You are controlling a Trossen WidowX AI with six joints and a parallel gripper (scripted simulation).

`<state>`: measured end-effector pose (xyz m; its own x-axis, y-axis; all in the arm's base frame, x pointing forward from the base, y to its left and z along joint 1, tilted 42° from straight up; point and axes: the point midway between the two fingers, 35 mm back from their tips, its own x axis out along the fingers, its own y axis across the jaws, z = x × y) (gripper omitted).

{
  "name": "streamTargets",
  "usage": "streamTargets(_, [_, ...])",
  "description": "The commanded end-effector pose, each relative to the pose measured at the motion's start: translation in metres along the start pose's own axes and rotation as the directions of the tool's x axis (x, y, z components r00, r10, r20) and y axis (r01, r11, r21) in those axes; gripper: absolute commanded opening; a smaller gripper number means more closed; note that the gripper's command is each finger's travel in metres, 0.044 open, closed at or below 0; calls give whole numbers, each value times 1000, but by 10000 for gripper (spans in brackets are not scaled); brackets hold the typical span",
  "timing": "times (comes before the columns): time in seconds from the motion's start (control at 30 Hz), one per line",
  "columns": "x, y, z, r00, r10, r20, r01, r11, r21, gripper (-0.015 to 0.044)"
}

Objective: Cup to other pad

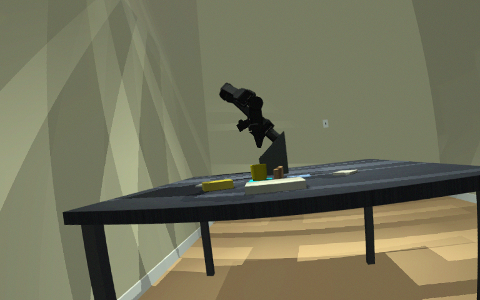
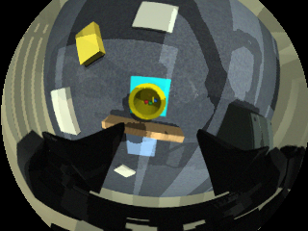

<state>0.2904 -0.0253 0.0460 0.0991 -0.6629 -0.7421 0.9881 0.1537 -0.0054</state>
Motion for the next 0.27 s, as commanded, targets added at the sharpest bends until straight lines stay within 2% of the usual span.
streamTargets(0.0, [-8, 0, 0, 1000, -1, -3, 1, 1000, 10, 440])
streamTargets(0.23, [-4, 1, 0, 1000, 3, 0, -3, 1000, 1, 440])
